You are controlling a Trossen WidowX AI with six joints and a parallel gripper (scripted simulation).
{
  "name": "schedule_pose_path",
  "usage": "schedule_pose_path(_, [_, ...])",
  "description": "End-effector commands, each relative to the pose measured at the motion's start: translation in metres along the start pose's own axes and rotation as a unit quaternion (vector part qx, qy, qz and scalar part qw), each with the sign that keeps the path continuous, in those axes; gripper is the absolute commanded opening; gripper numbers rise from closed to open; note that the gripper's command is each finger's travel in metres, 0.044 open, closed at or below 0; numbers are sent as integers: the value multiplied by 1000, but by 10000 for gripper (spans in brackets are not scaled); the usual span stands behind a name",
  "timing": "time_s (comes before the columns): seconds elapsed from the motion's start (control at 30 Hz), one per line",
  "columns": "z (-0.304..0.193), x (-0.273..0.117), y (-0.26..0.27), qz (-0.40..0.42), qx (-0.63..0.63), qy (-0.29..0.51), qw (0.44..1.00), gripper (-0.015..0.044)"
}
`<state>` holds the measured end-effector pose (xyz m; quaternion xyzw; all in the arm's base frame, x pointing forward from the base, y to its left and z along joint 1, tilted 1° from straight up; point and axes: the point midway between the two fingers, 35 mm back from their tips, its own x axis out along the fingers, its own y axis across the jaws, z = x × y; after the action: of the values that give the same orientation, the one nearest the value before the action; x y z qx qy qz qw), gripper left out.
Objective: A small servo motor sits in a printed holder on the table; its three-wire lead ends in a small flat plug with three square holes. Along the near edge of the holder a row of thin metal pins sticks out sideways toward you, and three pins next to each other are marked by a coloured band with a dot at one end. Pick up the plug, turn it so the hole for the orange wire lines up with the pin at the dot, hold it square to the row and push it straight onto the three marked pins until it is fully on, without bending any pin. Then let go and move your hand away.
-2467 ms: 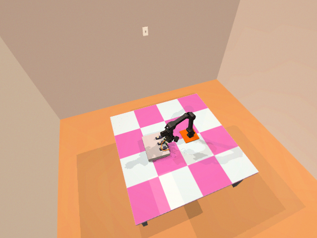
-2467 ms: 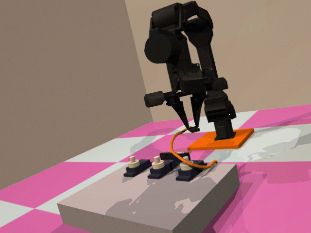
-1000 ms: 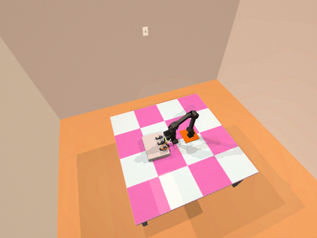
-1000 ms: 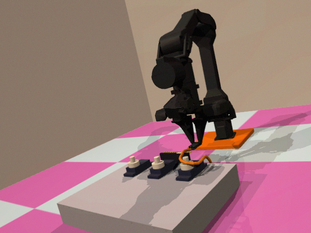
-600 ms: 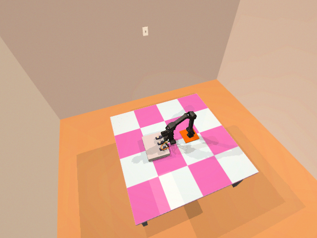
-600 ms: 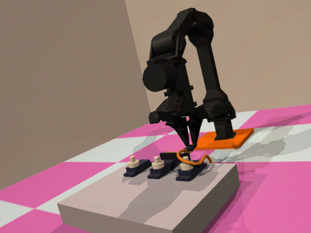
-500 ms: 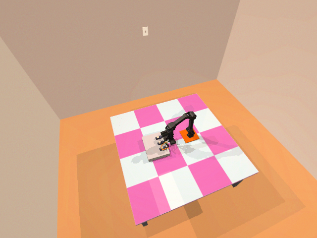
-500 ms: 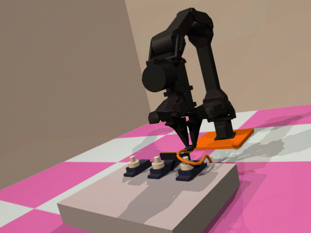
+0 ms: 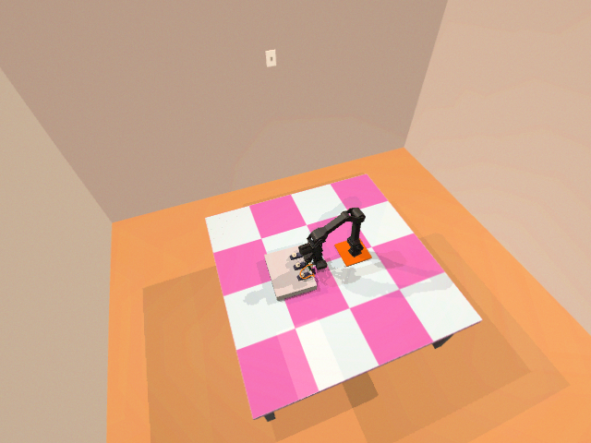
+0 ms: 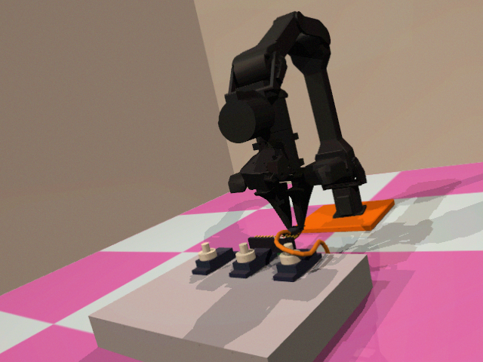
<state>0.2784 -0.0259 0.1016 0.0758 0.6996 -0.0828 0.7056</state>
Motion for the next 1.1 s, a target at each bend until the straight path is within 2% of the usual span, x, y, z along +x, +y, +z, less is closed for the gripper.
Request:
schedule_pose_path(0.0, [8, -2, 0, 0, 0, -9, 1000, 0])
schedule_pose_path(1.07, [22, -3, 0, 0, 0, -10, 1000, 0])
